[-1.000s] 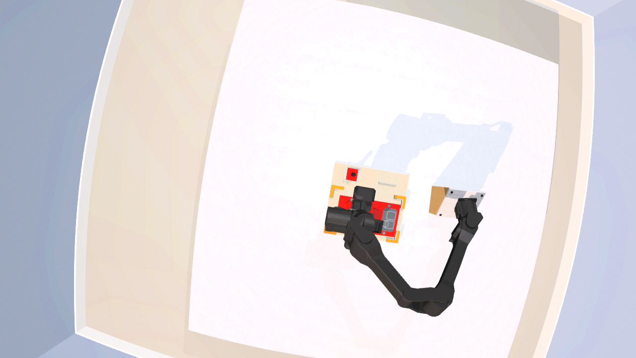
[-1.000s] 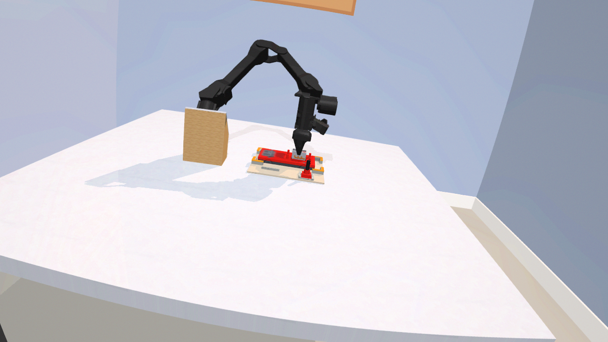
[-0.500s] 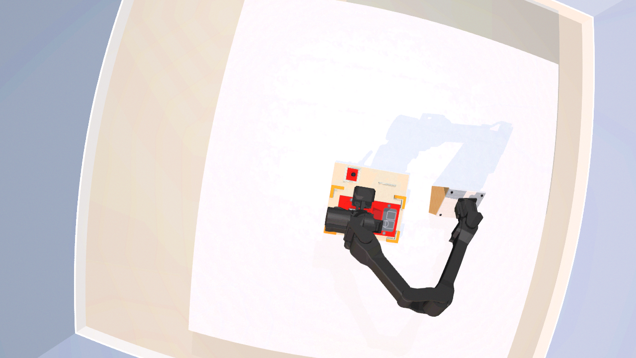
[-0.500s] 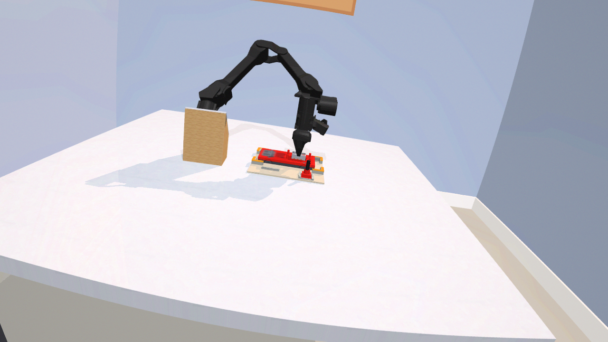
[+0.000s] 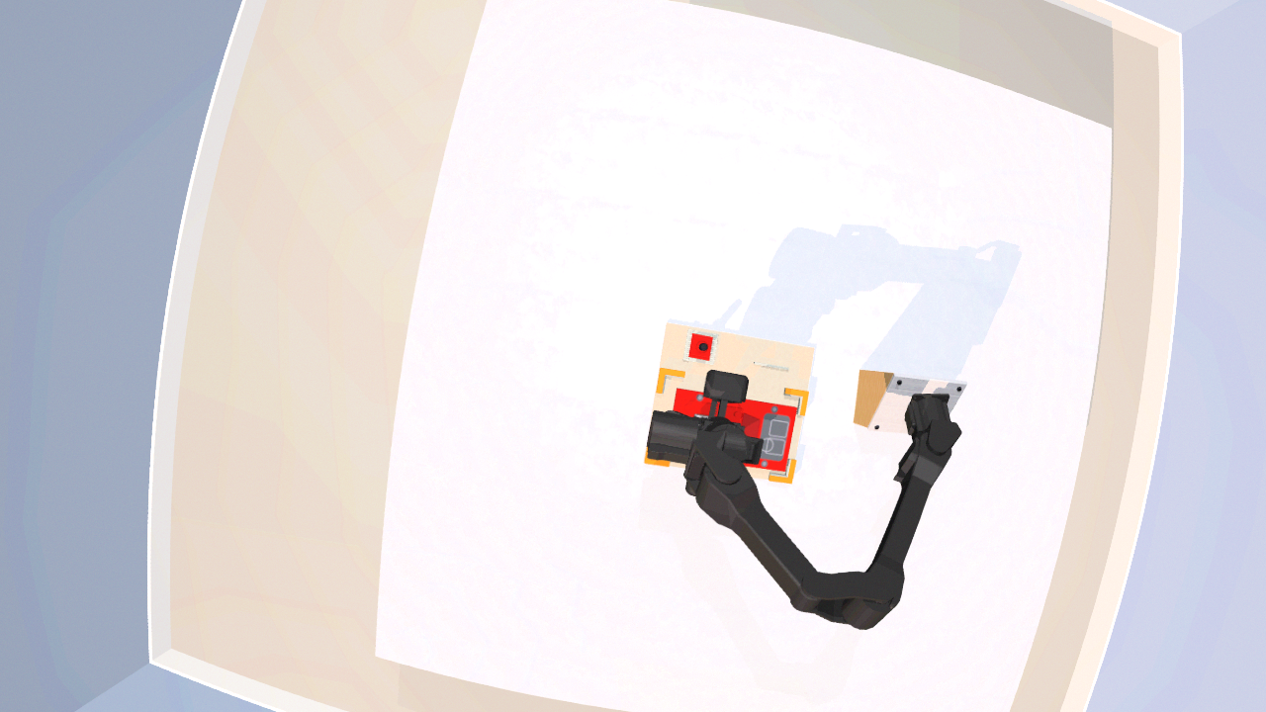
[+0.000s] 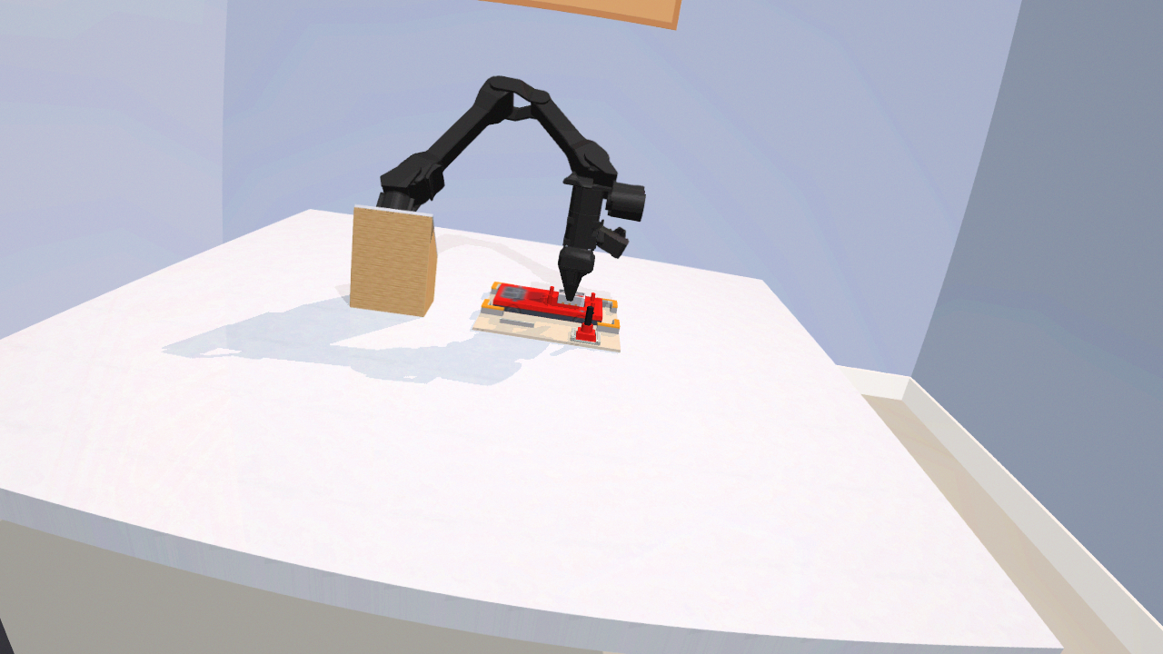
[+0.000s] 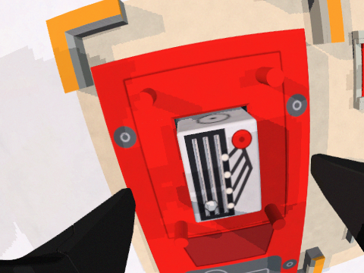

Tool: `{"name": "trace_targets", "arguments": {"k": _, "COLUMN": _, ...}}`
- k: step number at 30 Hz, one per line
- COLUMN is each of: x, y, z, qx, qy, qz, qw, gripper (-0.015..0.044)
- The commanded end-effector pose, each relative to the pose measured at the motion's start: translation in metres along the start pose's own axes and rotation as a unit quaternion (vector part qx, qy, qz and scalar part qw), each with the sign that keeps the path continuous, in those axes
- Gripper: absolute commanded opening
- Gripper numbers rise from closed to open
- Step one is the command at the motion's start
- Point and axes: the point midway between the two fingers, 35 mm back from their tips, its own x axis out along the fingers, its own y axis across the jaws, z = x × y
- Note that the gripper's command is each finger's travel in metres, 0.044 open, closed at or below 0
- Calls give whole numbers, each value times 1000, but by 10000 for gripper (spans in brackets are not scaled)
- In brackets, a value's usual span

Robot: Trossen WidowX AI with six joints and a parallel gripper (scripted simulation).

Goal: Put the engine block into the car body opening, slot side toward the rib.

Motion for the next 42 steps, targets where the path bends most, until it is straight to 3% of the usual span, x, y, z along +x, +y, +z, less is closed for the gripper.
{"name": "trace_targets", "arguments": {"k": 1, "x": -13, "y": -1, "z": 2, "qx": 0, "qy": -4, "qz": 1, "qw": 1000, "gripper": 440}}
{"name": "trace_targets", "arguments": {"k": 6, "x": -13, "y": -1, "z": 2, "qx": 0, "qy": -4, "qz": 1, "qw": 1000, "gripper": 440}}
{"name": "trace_targets", "arguments": {"k": 23, "x": -13, "y": -1, "z": 2, "qx": 0, "qy": -4, "qz": 1, "qw": 1000, "gripper": 0}}
{"name": "trace_targets", "arguments": {"k": 40, "x": -13, "y": -1, "z": 2, "qx": 0, "qy": -4, "qz": 1, "qw": 1000, "gripper": 0}}
{"name": "trace_targets", "arguments": {"k": 42, "x": -13, "y": -1, "z": 2, "qx": 0, "qy": -4, "qz": 1, "qw": 1000, "gripper": 53}}
